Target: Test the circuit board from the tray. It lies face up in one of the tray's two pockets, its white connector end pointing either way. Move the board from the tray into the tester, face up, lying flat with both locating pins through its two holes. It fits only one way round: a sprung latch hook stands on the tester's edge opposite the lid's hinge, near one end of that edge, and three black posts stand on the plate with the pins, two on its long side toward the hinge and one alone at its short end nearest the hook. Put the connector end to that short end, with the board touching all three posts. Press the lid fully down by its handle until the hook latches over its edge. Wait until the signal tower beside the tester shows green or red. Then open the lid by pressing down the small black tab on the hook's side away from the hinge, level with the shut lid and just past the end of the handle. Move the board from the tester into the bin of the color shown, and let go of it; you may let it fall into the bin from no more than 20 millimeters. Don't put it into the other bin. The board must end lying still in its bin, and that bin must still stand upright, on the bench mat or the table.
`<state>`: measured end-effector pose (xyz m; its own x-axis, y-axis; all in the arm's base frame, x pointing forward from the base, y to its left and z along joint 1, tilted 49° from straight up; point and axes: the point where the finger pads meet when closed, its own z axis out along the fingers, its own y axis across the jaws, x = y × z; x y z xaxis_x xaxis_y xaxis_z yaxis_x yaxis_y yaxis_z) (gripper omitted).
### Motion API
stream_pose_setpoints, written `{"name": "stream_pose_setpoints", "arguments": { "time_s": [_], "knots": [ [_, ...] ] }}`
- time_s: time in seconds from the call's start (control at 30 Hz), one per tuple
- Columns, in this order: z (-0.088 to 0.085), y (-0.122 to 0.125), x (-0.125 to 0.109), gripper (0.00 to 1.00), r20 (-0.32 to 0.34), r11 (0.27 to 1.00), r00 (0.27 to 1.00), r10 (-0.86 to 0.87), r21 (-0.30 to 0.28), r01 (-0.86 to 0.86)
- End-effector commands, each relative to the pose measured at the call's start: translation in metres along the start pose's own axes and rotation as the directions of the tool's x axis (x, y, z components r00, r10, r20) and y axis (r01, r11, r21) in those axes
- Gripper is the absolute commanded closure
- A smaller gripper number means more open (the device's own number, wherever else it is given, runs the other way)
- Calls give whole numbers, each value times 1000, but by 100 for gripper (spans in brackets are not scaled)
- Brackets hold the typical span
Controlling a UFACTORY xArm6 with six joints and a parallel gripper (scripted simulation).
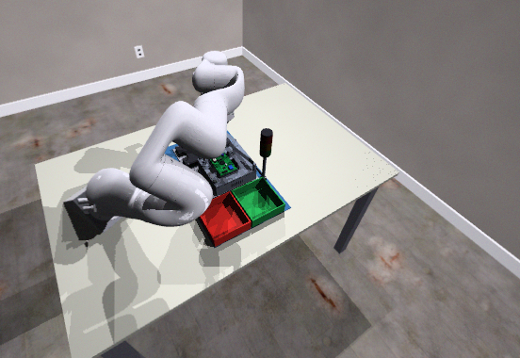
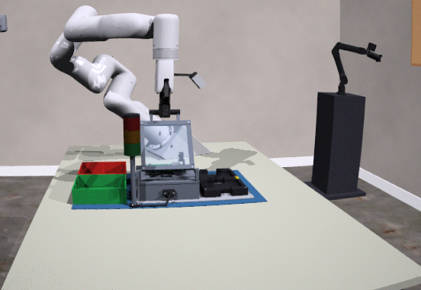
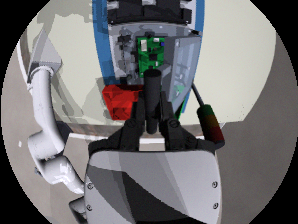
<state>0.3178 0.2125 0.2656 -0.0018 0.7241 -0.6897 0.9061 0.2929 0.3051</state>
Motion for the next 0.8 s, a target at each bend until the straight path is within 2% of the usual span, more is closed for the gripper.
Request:
{"name": "stream_pose_setpoints", "arguments": {
  "time_s": [0.0, 0.43, 0.5, 0.77],
  "knots": [
    [7, -11, 0, 100, -4, 1000, 1000, 2, -5, -2],
    [38, -41, 0, 100, -4, 1000, 1000, 2, -5, -2],
    [38, -41, 0, 100, -4, 1000, 1000, 2, -5, -2],
    [60, -55, 0, 100, -4, 1000, 1000, 2, -5, -2]
  ]
}}
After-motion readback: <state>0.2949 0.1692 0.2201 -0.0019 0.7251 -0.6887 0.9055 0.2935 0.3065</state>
